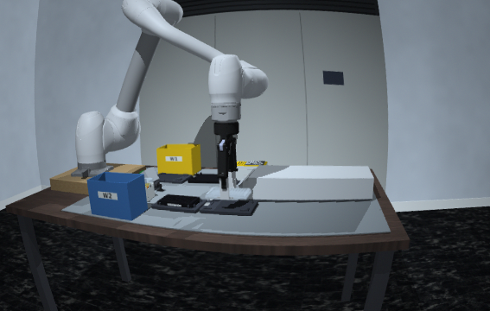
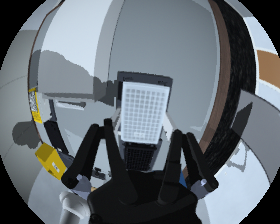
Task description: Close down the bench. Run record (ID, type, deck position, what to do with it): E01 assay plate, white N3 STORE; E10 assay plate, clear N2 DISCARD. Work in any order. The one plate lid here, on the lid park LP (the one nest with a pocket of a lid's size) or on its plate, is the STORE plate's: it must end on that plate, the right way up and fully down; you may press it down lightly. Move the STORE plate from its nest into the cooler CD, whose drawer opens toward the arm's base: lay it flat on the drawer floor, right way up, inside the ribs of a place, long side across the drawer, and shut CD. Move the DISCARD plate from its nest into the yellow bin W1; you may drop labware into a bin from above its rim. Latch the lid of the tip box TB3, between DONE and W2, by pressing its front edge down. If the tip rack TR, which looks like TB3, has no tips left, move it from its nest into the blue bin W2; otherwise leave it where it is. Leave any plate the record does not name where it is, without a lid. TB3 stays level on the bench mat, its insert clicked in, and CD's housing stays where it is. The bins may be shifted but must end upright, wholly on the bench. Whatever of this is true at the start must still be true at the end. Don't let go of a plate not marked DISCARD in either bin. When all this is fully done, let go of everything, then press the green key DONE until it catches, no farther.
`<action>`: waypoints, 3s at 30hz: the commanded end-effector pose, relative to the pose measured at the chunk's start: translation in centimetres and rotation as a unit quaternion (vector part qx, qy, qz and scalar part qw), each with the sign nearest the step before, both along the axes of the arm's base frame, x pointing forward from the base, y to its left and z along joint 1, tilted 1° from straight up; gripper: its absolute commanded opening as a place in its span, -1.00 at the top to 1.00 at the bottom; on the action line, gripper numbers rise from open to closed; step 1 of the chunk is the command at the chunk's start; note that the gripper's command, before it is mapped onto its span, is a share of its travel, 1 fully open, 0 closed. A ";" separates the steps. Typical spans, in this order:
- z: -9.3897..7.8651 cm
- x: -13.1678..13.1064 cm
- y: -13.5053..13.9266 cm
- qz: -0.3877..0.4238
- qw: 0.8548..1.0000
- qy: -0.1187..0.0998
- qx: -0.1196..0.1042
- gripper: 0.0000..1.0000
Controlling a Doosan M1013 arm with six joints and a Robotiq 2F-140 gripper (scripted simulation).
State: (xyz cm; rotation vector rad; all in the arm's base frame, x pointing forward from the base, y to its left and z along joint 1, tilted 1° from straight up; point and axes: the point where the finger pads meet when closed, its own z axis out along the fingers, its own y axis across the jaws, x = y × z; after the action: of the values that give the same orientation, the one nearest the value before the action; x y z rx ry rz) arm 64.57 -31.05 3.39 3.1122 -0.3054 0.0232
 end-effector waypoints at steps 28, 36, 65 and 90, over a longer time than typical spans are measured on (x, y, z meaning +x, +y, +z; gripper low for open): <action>3.4 0.0 0.1 0.000 1.000 0.000 0.000 1.00; 4.5 -0.1 0.1 0.000 1.000 0.000 0.000 1.00; 7.8 -0.1 0.1 0.000 1.000 0.000 0.000 1.00; 9.4 -0.6 1.1 0.004 1.000 0.000 0.000 1.00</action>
State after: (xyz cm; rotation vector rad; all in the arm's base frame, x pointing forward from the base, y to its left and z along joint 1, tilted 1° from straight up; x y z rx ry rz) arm 64.09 -30.13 12.76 3.1135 -0.2924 0.0229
